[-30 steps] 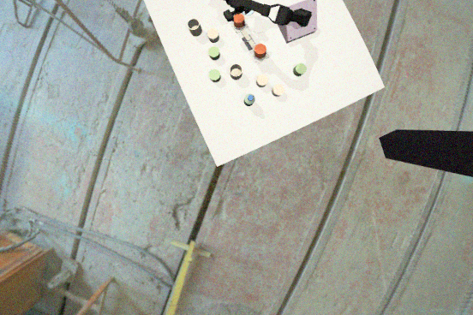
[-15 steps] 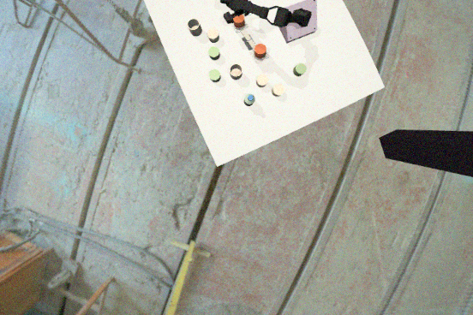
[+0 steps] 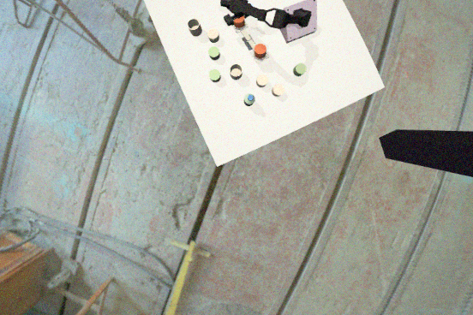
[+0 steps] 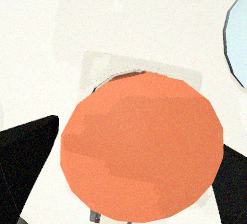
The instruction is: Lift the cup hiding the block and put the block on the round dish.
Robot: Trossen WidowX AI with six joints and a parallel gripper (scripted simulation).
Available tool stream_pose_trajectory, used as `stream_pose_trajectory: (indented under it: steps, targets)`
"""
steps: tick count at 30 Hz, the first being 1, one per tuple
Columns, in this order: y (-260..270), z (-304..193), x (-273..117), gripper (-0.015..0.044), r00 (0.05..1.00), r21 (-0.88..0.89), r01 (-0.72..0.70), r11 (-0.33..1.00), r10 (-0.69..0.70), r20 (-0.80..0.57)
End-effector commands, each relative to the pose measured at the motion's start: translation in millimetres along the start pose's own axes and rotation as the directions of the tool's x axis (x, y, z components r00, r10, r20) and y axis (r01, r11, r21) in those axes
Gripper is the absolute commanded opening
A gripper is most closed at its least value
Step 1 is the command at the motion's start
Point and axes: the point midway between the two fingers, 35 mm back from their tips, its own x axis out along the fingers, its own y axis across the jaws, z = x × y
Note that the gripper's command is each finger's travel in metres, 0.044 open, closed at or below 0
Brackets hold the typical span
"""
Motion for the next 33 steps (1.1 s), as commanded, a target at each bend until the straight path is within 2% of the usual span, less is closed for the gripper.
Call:
stream_pose_trajectory:
  steps: [1, 7, 10, 18, 29, 30, 33]
  targets:
    - [-1.8, -0.7, 7.6, 0.044, 1.0, 0.007, 0.001, 1.0, -0.001, -0.007]
    - [-2.3, -1.3, 14.7, 0.044, 1.0, 0.006, 0.001, 1.0, -0.001, -0.008]
    - [-2.3, -1.3, 14.7, 0.0361, 1.0, 0.006, 0.001, 1.0, -0.001, -0.008]
    - [-2.3, -1.3, 14.7, 0.0308, 1.0, 0.006, 0.001, 1.0, -0.001, -0.008]
    - [-0.7, 0.0, 5.8, 0.0019, 1.0, 0.007, 0.0, 1.0, 0.0, -0.006]
    - [-0.5, 0.2, 4.6, 0.0, 1.0, 0.007, 0.0, 1.0, 0.0, -0.006]
    - [0.0, 0.7, 1.0, 0.0, 1.0, 0.007, 0.0, 1.0, 0.0, -0.005]
